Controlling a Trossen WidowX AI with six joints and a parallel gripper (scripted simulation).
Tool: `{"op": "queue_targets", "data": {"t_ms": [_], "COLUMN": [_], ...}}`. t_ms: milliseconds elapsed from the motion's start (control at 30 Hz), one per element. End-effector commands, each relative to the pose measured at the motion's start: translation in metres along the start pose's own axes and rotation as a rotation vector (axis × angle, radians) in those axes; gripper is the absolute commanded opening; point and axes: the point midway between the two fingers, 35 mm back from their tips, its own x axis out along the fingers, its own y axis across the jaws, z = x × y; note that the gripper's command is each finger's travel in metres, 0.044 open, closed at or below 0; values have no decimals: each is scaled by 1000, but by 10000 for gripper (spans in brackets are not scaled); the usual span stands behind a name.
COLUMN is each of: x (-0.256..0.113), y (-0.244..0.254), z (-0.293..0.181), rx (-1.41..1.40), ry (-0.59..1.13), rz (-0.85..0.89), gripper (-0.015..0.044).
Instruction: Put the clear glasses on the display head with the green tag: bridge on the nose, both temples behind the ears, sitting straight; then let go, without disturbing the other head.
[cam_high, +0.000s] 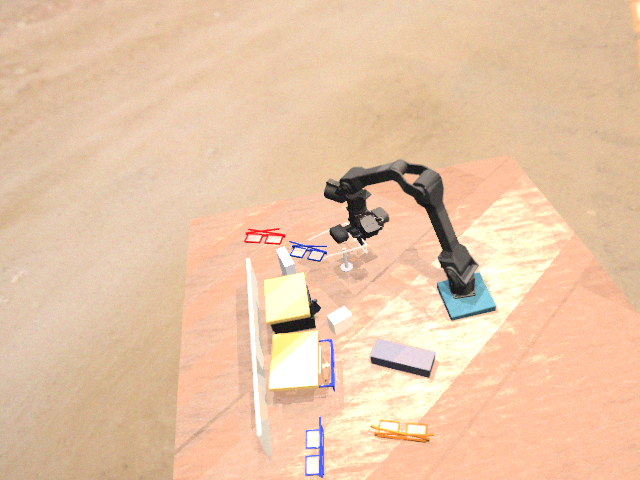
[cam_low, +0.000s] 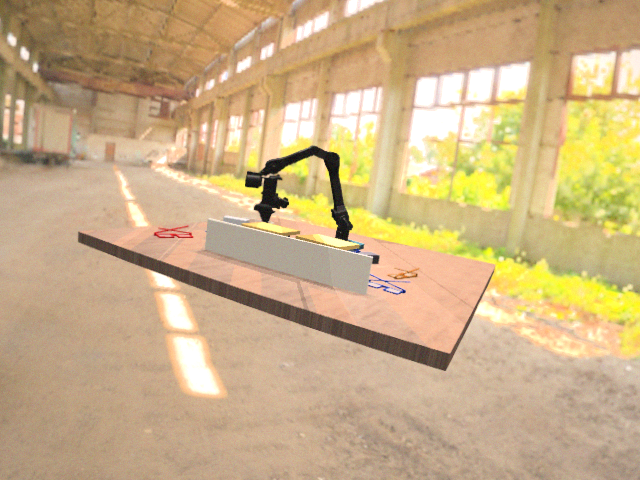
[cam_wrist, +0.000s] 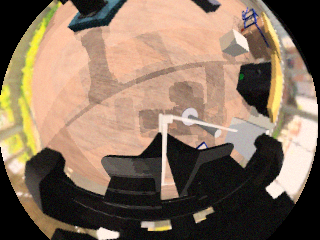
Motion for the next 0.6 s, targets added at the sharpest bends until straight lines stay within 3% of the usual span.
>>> {"op": "queue_targets", "data": {"t_ms": [0,567], "x": [-3,-3], "y": [0,2], "z": [-5,-14], "rx": [-1,-1], "ry": [10,11], "rz": [-5,-5], "gripper": [0,0]}}
